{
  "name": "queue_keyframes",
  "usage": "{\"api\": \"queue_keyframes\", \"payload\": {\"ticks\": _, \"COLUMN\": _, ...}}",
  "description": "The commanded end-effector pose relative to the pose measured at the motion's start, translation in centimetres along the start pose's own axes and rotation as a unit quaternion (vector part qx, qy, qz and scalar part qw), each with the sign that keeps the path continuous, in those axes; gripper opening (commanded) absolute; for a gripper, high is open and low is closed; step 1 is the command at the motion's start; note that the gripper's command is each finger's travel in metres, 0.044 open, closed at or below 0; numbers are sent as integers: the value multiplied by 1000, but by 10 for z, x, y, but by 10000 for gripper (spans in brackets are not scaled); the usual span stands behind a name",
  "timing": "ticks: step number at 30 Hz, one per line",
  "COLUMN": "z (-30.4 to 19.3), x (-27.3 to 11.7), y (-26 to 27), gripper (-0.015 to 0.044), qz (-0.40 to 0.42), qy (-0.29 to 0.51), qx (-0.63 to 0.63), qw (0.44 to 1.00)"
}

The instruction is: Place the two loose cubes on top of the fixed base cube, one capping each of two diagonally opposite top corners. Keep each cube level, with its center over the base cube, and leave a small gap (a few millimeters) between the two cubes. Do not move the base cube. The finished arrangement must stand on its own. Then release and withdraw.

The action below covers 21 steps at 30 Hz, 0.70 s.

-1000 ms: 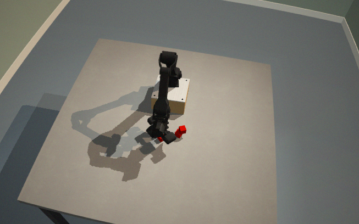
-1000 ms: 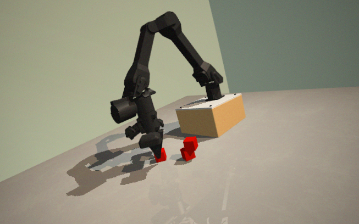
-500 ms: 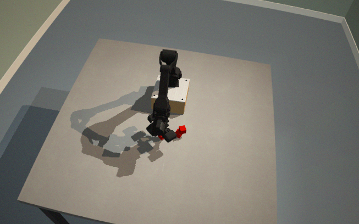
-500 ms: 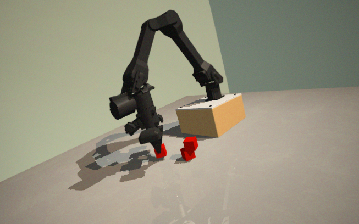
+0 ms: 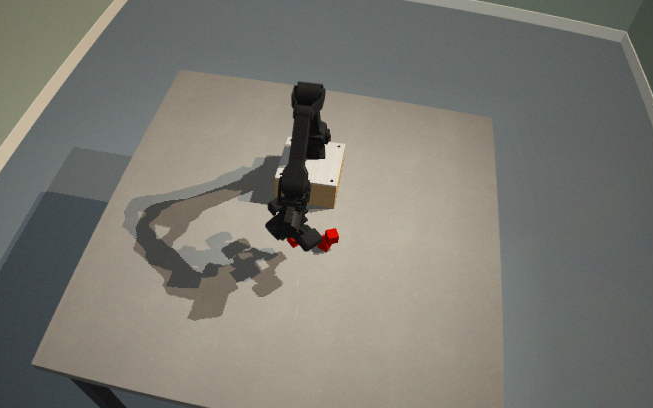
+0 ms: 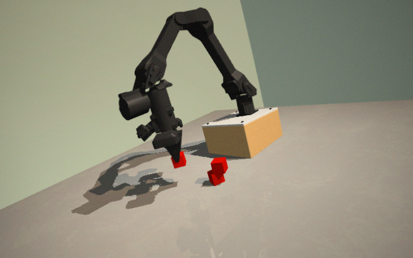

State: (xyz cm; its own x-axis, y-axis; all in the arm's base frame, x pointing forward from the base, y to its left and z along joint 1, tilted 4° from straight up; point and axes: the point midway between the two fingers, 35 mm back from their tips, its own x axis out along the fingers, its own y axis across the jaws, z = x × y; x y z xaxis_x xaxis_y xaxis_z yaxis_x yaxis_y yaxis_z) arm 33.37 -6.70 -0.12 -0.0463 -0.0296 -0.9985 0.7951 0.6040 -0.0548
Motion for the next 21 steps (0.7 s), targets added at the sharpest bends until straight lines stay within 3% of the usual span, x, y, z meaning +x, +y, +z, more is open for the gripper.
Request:
{"api": "queue_keyframes", "payload": {"ticks": 1, "z": 2, "x": -16, "y": 2, "gripper": 105, "qz": 4, "qy": -6, "qx": 2, "qw": 1000}}
{"api": "queue_keyframes", "payload": {"ticks": 11, "z": -1, "x": -46, "y": 0, "gripper": 105, "qz": 4, "qy": -5, "qx": 2, "qw": 1000}}
{"api": "queue_keyframes", "payload": {"ticks": 21, "z": -20, "x": -43, "y": 9, "gripper": 105, "qz": 5, "qy": -5, "qx": 53, "qw": 999}}
